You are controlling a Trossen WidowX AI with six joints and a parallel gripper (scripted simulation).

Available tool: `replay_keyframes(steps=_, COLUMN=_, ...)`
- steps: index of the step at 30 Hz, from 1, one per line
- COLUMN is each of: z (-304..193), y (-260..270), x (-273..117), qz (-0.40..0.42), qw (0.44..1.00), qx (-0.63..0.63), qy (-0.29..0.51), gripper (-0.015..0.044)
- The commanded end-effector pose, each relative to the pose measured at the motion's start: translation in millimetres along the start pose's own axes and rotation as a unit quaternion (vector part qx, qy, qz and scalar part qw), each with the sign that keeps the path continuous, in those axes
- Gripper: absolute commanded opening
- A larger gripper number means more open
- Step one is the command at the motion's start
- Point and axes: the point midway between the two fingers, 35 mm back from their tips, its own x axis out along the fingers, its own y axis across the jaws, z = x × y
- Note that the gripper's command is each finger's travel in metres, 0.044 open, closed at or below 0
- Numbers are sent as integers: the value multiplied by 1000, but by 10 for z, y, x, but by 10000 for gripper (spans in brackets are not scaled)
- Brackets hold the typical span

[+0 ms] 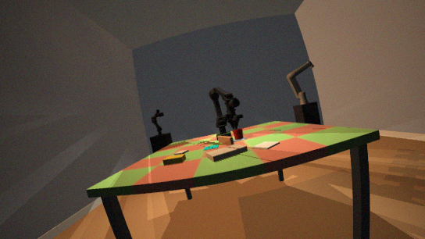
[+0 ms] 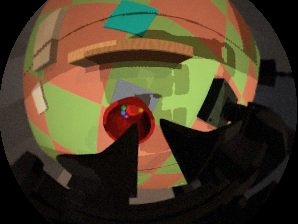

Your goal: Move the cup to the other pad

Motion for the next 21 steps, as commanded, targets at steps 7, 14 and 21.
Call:
replay_keyframes(steps=7, z=-2, y=-27, x=214, qz=-9, qw=1000, qx=1, qy=0, gripper=148)
replay_keyframes(steps=14, z=-4, y=-37, x=328, qz=-9, qw=1000, qx=1, qy=0, gripper=148)
replay_keyframes(steps=21, z=-6, y=-48, x=416, qz=-9, qw=1000, qx=1, qy=0, gripper=148)
